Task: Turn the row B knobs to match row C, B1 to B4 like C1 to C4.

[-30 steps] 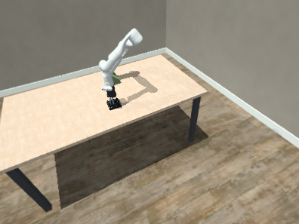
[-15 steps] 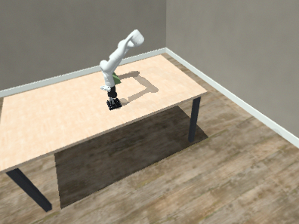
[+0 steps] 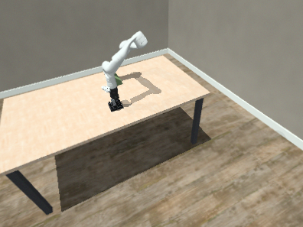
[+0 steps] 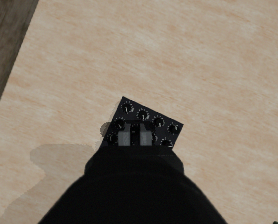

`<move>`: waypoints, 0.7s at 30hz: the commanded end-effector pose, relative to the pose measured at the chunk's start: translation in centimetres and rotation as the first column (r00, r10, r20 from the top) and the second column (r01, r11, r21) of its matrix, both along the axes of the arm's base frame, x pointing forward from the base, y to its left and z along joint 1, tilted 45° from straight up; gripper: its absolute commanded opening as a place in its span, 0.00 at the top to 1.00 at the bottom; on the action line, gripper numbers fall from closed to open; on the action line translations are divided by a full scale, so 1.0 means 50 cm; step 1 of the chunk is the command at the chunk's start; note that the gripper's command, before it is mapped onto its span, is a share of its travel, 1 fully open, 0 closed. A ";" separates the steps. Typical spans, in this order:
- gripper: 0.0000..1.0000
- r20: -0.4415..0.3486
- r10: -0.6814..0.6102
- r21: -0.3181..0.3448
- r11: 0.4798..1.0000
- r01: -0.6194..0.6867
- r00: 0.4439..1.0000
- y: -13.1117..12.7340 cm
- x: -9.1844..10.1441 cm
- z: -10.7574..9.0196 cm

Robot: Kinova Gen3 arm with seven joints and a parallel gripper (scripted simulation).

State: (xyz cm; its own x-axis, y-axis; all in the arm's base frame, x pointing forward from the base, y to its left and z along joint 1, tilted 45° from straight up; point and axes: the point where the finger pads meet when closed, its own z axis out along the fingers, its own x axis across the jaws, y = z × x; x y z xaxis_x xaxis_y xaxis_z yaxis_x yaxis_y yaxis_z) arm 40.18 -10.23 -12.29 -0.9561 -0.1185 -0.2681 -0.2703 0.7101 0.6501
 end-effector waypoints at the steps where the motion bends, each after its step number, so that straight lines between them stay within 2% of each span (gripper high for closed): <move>1: 0.70 -0.005 -0.001 -0.001 1.000 0.001 1.000 0.001 0.001 0.000; 14: 0.70 -0.153 -0.149 0.011 0.988 0.153 0.977 0.001 0.001 0.000; 21: 0.70 -0.198 -0.193 0.011 0.980 0.199 0.961 0.001 0.001 0.000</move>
